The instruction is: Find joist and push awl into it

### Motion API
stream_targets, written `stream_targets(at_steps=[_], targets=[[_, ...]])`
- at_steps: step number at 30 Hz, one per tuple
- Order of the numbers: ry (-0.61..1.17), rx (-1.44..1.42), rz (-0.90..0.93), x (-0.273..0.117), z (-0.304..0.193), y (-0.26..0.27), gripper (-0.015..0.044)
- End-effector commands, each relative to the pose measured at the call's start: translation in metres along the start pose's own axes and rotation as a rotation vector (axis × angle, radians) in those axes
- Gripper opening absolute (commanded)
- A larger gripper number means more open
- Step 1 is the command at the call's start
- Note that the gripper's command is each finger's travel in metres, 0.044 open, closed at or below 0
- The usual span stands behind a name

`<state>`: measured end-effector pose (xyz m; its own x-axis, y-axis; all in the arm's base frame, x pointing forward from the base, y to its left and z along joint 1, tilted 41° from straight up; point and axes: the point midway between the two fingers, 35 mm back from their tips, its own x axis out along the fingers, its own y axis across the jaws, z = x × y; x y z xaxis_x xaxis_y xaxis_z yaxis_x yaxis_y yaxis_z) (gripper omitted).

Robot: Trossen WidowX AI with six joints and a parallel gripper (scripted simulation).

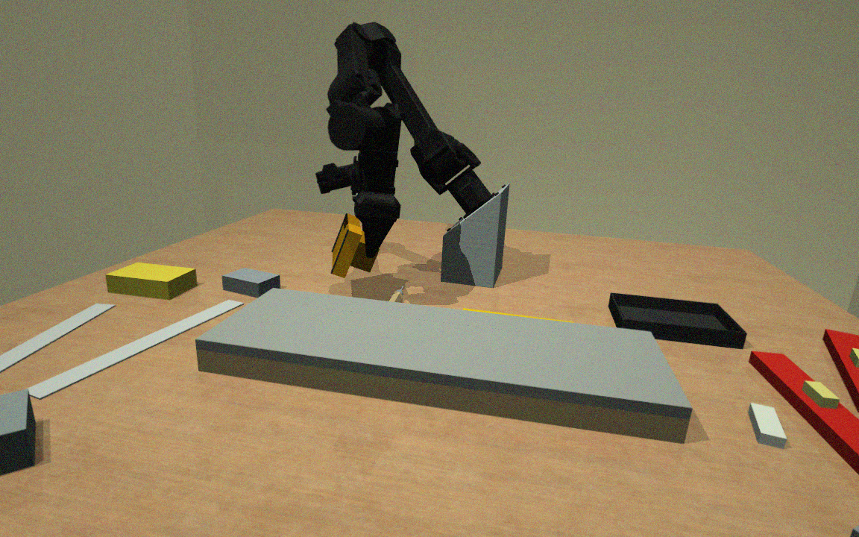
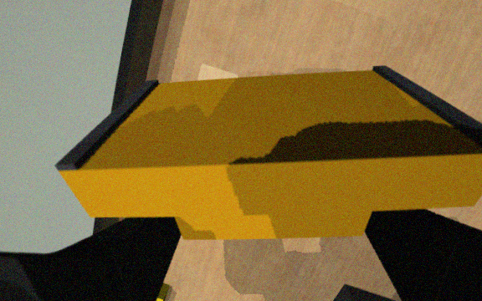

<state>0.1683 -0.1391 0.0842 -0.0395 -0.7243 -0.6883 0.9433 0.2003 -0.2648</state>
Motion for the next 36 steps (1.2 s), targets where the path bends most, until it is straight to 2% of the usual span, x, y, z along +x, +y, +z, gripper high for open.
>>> stream_targets(at_steps=[1,36], targets=[[0.013,0.009,0.005,-0.0016,0.0024,0.0003,0.0000],[0.264,-0.004,-0.004,0.0034,0.0063,0.0003,0.0000]])
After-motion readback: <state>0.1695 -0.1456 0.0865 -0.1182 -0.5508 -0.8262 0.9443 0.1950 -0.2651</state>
